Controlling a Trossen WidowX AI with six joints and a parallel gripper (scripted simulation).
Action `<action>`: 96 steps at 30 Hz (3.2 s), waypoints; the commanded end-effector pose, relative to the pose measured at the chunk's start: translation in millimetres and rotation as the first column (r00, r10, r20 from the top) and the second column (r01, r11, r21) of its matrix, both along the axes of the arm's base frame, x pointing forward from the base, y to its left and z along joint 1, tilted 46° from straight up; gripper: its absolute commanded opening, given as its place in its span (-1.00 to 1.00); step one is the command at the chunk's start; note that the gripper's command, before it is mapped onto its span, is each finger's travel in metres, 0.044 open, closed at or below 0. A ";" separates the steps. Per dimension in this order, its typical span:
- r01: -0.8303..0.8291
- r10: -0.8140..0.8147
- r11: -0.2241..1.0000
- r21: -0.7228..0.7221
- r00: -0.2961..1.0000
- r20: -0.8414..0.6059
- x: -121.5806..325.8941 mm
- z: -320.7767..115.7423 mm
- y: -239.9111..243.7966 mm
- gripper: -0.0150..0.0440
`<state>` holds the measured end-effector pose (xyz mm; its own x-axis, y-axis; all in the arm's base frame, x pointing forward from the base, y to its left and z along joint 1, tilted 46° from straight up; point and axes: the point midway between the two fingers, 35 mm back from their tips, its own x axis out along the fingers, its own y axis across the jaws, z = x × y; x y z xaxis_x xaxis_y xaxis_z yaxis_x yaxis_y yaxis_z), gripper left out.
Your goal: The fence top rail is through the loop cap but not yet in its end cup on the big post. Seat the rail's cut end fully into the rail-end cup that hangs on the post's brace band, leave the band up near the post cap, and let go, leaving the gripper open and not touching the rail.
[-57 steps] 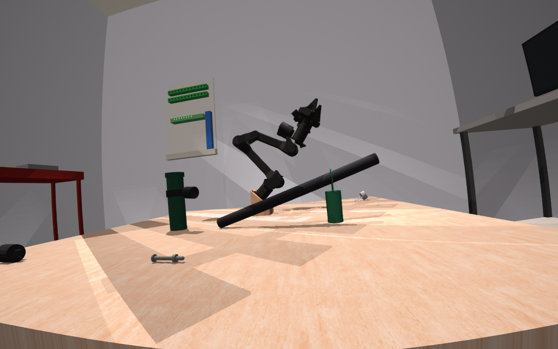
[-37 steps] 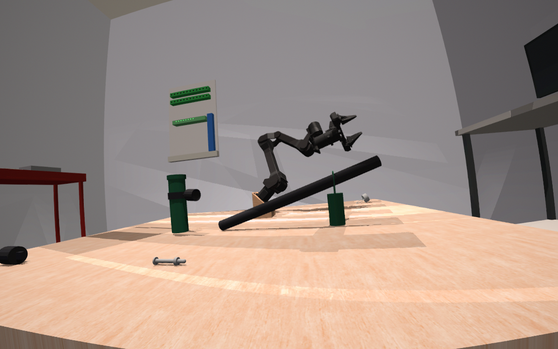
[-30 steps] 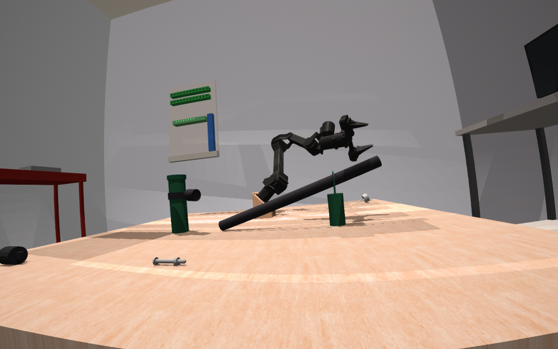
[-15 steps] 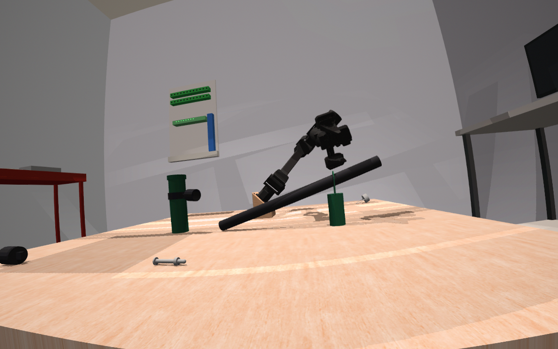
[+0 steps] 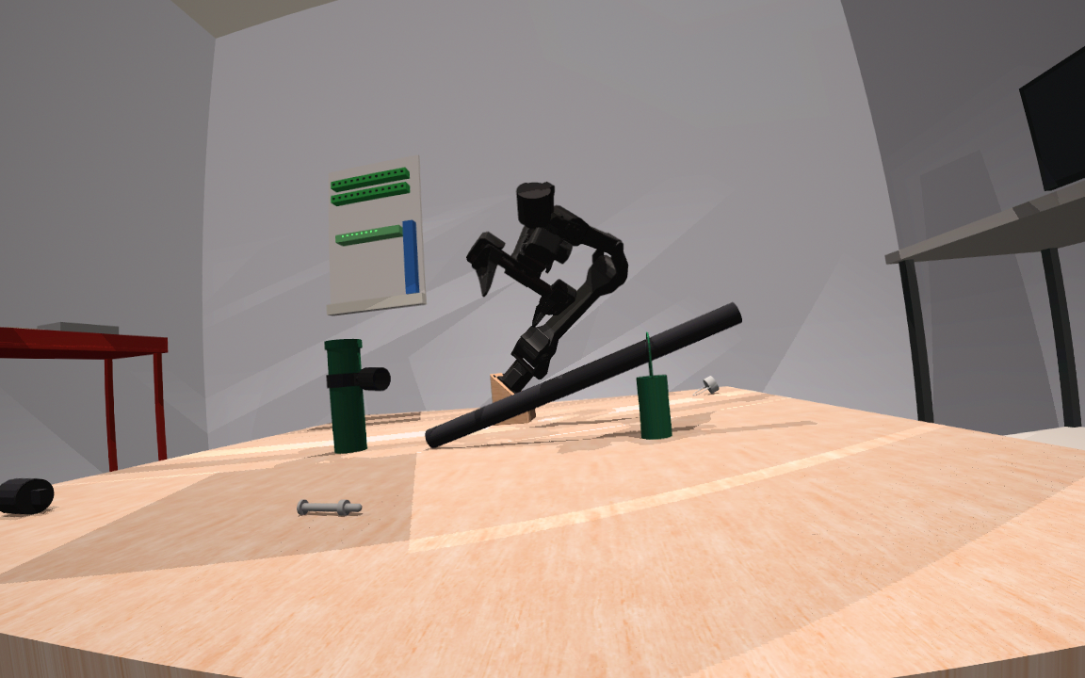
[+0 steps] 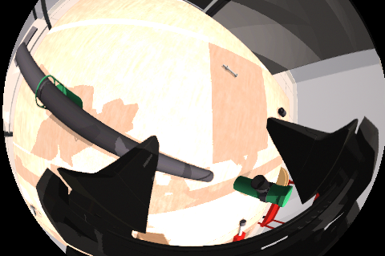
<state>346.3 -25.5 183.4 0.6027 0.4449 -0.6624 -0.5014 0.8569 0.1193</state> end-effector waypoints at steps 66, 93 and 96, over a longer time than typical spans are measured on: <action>-0.441 0.476 0.849 -0.291 0.878 0.057 -47.8 -213.2 -143.3 1.00; -0.441 0.476 0.849 -0.292 0.878 0.058 -26.7 -244.8 -122.0 1.00; -0.441 0.476 0.849 -0.292 0.878 0.058 -24.6 -248.3 -119.3 1.00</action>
